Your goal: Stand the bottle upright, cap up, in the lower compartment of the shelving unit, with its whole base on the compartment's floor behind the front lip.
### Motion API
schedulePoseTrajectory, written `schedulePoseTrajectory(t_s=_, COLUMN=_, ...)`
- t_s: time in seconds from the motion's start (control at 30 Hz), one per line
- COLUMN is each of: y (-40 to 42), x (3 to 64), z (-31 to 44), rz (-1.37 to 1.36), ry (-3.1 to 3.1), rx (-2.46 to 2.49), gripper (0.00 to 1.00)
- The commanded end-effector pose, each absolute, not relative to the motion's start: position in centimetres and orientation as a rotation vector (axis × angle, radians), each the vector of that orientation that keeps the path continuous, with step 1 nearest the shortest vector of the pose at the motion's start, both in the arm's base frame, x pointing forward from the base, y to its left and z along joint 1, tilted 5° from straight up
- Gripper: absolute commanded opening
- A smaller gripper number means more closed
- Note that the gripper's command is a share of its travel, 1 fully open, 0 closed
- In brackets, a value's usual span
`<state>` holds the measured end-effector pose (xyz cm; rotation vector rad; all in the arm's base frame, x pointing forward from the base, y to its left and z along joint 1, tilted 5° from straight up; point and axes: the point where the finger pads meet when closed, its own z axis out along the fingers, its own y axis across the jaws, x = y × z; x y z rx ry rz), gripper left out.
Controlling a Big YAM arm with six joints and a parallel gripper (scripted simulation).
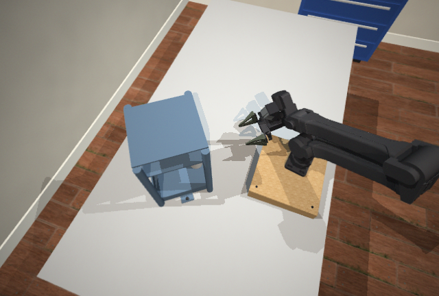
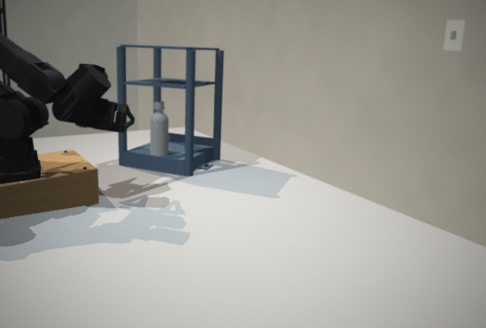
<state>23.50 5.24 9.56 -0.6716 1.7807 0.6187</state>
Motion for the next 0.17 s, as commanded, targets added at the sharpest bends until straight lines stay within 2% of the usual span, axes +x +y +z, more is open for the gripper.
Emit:
schedulePoseTrajectory(t_s=0.0, y=4.38, x=24.85, z=11.17, rz=0.576, ry=1.749, rx=-0.699, gripper=0.87)
schedulePoseTrajectory(t_s=0.13, y=4.38, x=24.85, z=11.17, rz=0.576, ry=1.749, rx=-0.699, gripper=0.87)
